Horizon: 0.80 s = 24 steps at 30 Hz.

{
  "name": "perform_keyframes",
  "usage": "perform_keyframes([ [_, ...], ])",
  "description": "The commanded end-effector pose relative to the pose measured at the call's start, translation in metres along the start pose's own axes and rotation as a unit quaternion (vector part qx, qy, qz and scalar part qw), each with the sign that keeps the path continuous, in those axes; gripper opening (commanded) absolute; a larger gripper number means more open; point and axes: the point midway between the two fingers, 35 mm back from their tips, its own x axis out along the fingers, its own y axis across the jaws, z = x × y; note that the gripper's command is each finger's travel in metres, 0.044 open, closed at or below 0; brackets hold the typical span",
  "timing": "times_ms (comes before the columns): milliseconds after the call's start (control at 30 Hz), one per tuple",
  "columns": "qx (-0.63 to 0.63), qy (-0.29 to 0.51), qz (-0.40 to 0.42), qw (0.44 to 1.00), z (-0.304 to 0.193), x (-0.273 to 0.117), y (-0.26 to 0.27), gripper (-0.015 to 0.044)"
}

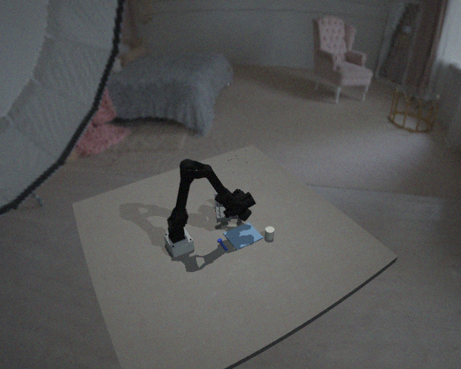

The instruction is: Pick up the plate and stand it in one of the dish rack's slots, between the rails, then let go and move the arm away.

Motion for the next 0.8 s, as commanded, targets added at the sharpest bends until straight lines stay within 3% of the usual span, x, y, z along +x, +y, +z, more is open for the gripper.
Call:
perform_keyframes([
  [0, -0.045, -0.031, 0.027, 0.998, -0.006, -0.001, 0.001, 0.0],
  [767, -0.305, -0.193, 0.099, 0.927, -0.035, -0.026, 0.027, 0.0],
])
